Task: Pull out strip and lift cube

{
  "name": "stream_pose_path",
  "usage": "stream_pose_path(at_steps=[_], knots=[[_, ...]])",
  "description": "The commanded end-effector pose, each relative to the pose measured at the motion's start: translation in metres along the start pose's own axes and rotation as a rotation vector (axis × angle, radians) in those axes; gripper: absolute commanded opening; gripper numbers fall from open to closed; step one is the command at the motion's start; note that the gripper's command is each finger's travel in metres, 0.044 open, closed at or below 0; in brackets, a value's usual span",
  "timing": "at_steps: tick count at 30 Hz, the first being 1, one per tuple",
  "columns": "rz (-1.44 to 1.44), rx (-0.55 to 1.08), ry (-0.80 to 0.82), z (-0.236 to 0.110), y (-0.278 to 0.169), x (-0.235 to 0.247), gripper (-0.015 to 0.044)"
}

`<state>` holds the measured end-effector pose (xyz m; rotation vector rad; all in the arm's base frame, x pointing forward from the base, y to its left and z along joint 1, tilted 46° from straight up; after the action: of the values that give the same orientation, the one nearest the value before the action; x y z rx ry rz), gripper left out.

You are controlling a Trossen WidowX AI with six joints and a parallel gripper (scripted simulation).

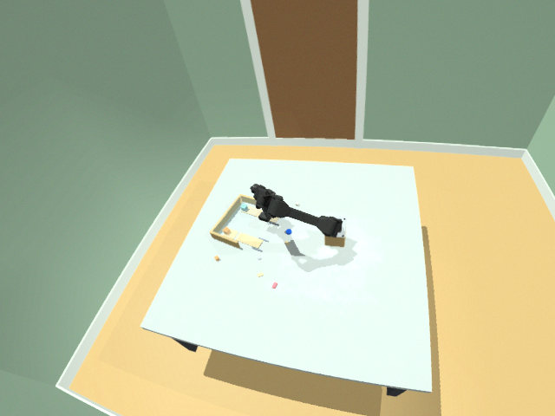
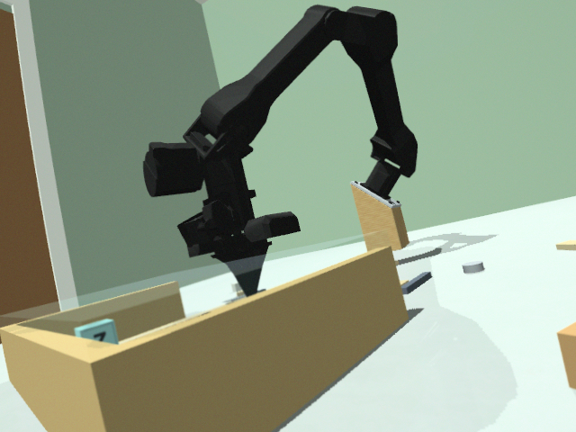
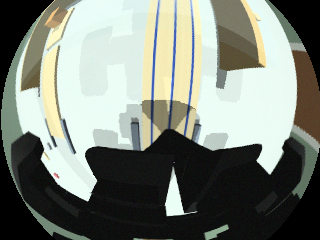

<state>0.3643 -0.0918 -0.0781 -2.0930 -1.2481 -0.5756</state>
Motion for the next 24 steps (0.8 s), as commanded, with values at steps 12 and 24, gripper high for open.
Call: stream_pose_path(at_steps=[12, 24], knots=[[0.003, -0.001, 0.004, 0.0012, 0.0000, 0.0001, 0.0000], [0.003, -0.001, 0.004, 0.0025, 0.0003, 0.0002, 0.0000]])
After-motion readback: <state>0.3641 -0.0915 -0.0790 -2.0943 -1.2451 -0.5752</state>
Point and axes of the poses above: the point midway between the two fingers, 35 mm back from their tips, its own z axis out along the fingers, its own x axis across the jaws, y = z × x, the point moved 8 cm from there along -z, back along the fingers, and after that the axes turned 12 degrees about z, right-handed, at the moved point
